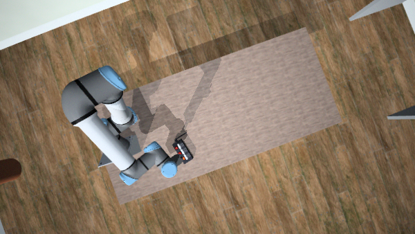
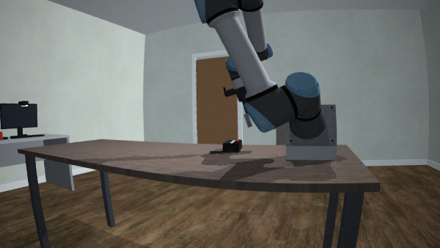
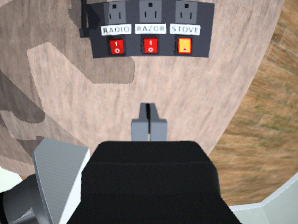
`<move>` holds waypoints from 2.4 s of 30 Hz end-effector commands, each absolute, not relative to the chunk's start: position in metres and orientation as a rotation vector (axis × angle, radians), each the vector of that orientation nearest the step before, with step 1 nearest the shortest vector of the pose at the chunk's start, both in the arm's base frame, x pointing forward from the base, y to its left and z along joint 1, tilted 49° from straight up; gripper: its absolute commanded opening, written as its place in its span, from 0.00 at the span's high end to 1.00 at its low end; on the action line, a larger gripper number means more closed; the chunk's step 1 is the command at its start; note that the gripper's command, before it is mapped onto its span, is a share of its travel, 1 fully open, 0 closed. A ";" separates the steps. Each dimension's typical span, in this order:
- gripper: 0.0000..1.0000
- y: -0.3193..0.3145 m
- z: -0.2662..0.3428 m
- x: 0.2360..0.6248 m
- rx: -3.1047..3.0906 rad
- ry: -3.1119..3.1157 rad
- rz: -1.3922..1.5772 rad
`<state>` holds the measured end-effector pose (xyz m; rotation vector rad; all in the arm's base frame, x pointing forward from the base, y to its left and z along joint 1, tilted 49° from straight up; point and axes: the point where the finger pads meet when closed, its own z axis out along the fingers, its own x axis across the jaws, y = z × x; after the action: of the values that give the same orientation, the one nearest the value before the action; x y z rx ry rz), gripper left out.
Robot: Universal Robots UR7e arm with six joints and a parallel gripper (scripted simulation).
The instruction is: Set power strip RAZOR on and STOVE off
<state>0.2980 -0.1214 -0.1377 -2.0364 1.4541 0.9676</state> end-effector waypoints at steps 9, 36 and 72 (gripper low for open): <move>1.00 -0.122 -0.138 0.298 -2.037 1.455 0.966; 1.00 -0.122 -0.138 0.298 -2.037 1.455 0.966; 0.00 -0.122 -0.138 0.298 -2.037 1.455 0.966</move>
<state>0.2980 -0.1214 -0.1377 -2.0363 1.4540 0.9677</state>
